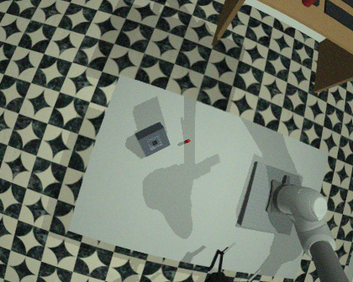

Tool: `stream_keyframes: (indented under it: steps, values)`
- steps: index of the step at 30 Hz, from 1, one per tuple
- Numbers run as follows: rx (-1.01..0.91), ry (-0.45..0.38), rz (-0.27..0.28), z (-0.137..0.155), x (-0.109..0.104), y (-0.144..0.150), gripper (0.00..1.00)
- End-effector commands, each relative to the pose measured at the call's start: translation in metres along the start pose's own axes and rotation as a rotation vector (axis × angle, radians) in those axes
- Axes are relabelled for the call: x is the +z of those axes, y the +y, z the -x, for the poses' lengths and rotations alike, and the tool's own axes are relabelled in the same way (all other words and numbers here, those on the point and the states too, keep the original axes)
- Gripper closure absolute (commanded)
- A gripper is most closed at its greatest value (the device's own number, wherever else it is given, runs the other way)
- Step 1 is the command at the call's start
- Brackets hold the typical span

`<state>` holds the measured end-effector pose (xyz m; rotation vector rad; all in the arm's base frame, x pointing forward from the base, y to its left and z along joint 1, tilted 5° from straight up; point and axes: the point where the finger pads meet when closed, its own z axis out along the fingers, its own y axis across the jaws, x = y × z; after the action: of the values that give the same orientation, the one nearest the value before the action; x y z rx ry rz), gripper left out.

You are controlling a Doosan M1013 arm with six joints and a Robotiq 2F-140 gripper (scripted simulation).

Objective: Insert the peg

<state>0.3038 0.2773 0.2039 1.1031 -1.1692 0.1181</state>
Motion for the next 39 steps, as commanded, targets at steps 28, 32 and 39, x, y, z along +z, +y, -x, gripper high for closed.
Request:
stream_keyframes:
  steps: [28, 32, 39]
  values:
    - [-0.253, -0.249, -0.06, -0.009, 0.009, -0.066, 0.0]
    - [-0.347, -0.348, -0.106, -0.013, 0.011, -0.094, 0.0]
    - [-0.454, -0.465, -0.18, -0.02, 0.012, -0.128, 0.0]
